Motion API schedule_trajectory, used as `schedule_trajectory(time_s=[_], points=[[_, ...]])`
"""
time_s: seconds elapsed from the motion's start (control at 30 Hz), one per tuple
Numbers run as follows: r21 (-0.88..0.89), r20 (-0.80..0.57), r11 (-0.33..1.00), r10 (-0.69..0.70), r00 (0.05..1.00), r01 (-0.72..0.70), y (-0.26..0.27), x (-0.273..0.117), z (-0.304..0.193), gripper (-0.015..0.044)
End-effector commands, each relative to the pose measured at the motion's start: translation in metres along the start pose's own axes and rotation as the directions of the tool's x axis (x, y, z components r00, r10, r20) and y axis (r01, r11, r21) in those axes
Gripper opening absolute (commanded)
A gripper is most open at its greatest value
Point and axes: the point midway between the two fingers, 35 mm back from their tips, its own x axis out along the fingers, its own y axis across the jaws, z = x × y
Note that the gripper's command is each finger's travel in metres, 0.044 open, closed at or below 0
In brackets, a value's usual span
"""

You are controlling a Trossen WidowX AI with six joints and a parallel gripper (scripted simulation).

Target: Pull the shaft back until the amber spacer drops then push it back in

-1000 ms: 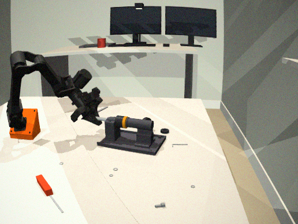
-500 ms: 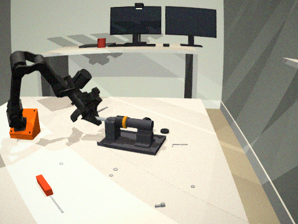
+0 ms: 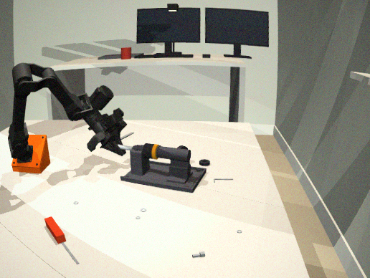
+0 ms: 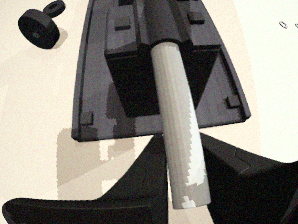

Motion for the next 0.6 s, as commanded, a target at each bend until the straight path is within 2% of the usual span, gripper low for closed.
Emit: schedule_trajectory(time_s=[0.0,0.57], points=[[0.003,0.000,1.000,-0.004,1.000,0.004,-0.0007,-0.0004,-0.0006,0.0000],[0.003,-0.001,1.000,-0.004,1.000,0.004,-0.0007,-0.0016,-0.0018,0.0000]])
